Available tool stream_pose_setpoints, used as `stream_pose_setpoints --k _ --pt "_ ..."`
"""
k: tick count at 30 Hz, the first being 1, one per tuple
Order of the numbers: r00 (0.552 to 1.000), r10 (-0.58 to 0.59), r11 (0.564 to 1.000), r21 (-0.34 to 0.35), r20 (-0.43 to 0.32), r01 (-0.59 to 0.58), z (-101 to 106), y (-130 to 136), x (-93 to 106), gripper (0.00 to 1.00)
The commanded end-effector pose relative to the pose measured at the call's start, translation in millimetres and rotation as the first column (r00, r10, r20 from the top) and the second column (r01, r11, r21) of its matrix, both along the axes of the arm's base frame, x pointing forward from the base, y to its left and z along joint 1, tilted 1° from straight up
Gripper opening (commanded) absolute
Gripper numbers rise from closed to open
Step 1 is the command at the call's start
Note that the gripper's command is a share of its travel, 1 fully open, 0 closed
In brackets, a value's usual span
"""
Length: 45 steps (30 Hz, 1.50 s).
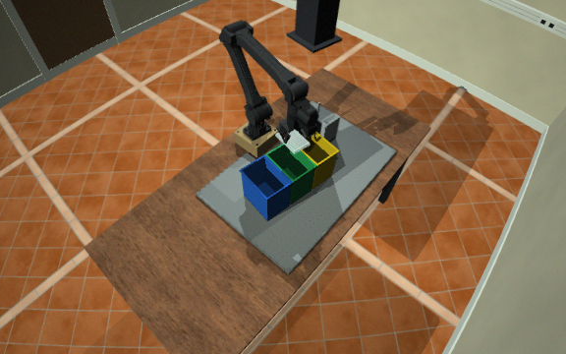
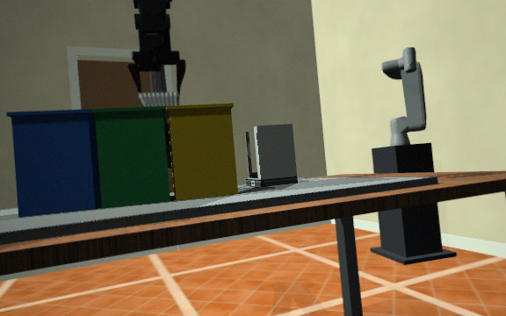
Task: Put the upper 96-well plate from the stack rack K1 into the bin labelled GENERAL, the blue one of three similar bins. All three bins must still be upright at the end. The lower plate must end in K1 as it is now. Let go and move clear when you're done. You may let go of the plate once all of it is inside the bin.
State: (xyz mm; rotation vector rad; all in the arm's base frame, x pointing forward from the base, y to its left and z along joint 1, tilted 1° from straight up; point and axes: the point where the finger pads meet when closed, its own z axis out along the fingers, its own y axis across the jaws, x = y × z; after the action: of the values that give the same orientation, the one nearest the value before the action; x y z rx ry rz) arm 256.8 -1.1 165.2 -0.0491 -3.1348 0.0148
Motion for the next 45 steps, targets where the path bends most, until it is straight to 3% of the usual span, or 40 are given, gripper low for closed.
stream_pose_setpoints --k 1,6,7,9,23,24,26,40,41,42,45 --pt "0.998 0.034 0.999 -0.001 0.057 -0.034 17.5 -12.6 25.1 0.0" --pt "0.998 0.034 0.999 -0.003 0.06 -0.034 18.4 -23.1 28.7 0.0" --pt "0.999 0.034 0.999 0.0 0.035 -0.034 8.9 -25.7 21.9 0.0" --pt "0.998 0.034 0.999 -0.005 0.06 -0.034 18.5 -33.3 31.7 0.0" --pt "0.998 0.034 0.999 -0.014 0.057 -0.034 18.2 -74.9 42.8 0.0" --pt "0.999 0.034 0.999 -0.003 0.021 -0.034 3.8 -75.2 31.9 0.0" --pt "0.998 0.034 0.999 -0.015 0.057 -0.034 18.2 -85.1 45.6 0.0" --pt "0.998 0.035 0.999 -0.022 0.054 -0.033 17.8 -126.2 56.4 0.0" --pt "0.999 0.034 0.999 -0.006 0.018 -0.034 2.8 -124.6 45.1 0.0" --pt "0.998 0.035 0.999 -0.022 0.052 -0.033 17.7 -132.8 57.8 0.0" --pt "0.998 0.035 0.999 -0.024 0.053 -0.033 17.7 -143.1 60.8 0.0"
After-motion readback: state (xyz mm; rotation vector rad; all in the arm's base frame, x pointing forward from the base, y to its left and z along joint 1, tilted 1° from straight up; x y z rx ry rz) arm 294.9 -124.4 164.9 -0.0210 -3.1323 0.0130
